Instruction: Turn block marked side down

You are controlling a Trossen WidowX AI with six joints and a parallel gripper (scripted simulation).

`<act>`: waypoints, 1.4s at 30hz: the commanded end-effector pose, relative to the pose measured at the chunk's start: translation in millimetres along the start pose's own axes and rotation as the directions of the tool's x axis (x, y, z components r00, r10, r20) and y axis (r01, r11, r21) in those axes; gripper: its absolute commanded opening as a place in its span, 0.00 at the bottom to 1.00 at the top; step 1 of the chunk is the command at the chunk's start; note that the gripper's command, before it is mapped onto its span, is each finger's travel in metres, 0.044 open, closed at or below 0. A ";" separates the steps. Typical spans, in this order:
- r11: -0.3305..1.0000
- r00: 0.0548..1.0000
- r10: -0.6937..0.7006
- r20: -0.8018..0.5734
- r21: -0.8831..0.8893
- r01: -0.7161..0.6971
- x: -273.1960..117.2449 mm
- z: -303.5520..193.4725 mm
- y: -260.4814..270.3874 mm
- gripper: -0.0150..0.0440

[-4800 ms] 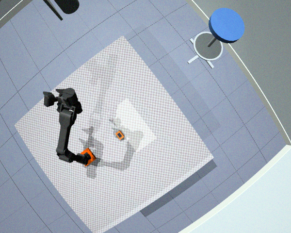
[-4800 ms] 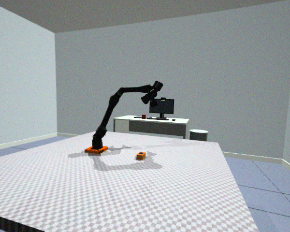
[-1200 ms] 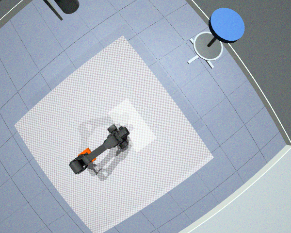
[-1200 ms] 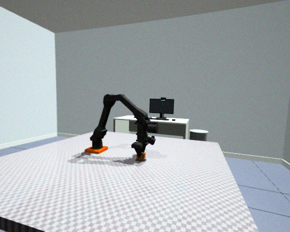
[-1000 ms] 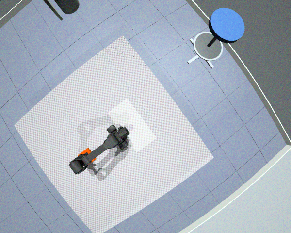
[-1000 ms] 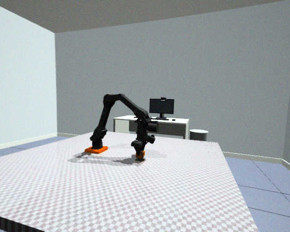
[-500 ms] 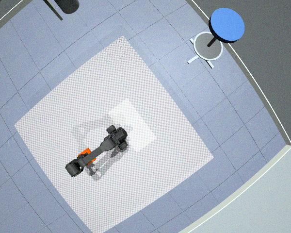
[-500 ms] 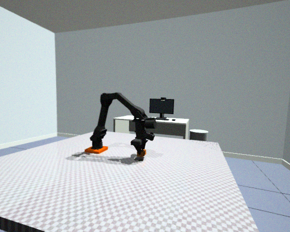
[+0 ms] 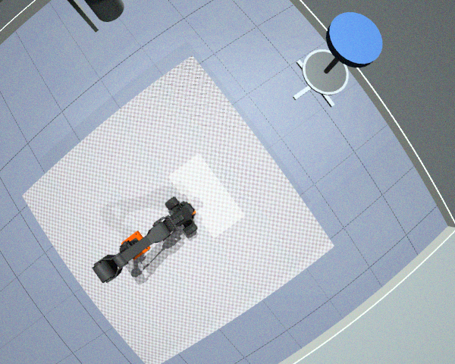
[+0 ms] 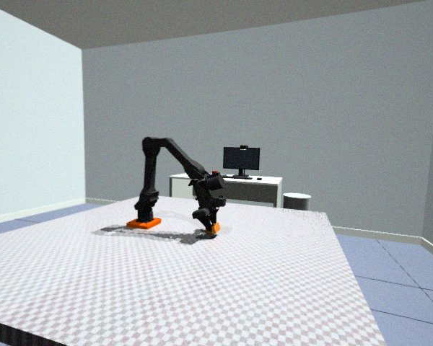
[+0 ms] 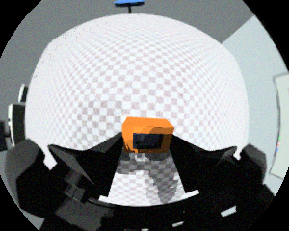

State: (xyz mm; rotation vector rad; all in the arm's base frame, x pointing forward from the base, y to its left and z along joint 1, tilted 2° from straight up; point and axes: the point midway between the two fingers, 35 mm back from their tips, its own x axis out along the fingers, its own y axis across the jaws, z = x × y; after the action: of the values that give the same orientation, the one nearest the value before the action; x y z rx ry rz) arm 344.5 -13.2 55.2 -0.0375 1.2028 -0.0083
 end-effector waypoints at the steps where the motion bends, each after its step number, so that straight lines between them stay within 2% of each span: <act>1: 1.000 0.998 0.003 0.070 -0.003 -0.003 -4.7 1.9 0.3 0.25; 10: 1.000 0.978 0.002 0.208 -0.005 -0.001 -7.1 -2.2 0.3 0.25; 21: 1.000 0.964 0.003 0.266 -0.003 -0.002 2.5 0.3 0.2 0.25; 42: 1.000 0.842 0.008 0.539 -0.009 -0.004 32.8 -0.8 0.3 0.25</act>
State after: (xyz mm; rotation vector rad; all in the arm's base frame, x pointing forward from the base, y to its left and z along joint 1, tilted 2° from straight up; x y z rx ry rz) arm 360.4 -14.5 33.9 -0.0382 0.6409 0.0038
